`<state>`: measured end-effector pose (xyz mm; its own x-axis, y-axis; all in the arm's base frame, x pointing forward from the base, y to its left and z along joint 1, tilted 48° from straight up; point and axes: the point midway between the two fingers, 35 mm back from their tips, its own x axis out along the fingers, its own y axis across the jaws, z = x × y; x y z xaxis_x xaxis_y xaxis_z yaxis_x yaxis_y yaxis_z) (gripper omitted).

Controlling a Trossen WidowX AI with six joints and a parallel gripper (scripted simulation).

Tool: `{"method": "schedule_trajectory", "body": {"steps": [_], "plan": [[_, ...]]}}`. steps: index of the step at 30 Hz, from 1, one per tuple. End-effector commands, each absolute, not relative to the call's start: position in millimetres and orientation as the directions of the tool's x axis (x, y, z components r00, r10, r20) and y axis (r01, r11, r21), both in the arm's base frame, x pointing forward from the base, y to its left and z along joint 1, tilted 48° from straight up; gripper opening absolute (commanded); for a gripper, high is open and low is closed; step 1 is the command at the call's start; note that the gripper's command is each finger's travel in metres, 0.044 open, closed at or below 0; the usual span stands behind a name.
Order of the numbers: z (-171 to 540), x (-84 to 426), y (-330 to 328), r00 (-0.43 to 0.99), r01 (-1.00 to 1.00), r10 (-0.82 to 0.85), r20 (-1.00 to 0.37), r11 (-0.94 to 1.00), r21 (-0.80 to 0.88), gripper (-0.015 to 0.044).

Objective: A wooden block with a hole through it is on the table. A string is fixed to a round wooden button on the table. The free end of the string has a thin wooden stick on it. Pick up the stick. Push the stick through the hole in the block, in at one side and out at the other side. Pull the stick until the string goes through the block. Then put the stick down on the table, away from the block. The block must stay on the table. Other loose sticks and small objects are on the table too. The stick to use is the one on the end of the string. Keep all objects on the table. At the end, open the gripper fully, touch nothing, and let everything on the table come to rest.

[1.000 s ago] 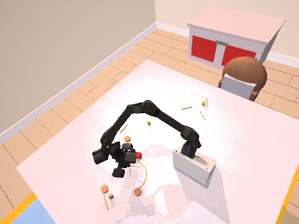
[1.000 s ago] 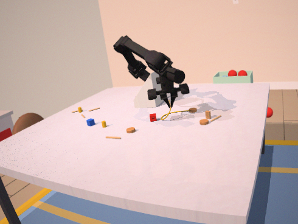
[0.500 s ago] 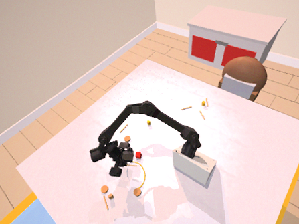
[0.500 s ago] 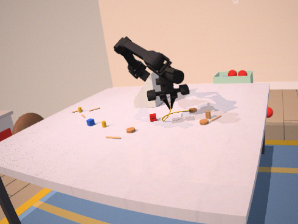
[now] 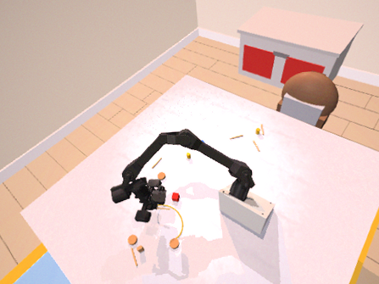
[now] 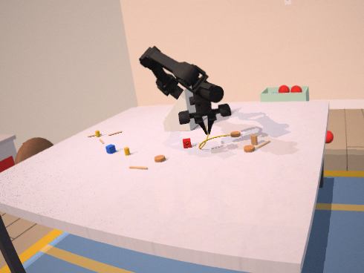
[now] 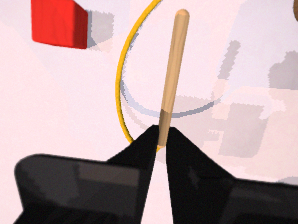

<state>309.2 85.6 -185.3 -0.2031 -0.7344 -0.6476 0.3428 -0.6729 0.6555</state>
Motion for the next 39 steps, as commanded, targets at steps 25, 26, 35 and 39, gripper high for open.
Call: {"method": "schedule_trajectory", "body": {"steps": [25, 26, 35, 39], "plan": [[-187, 347, 87, -0.144, 0.348, -0.730, -0.668, -0.669, 0.657, 0.0000], [-187, 348, 87, -0.142, 0.348, -0.730, -0.669, -0.669, 0.657, 0.0000], [-187, 359, 87, -0.124, 0.349, -0.729, -0.674, -0.668, 0.658, 0.0000], [-187, 364, 87, -0.116, 0.349, -0.728, -0.676, -0.667, 0.659, 0.0000]]}}
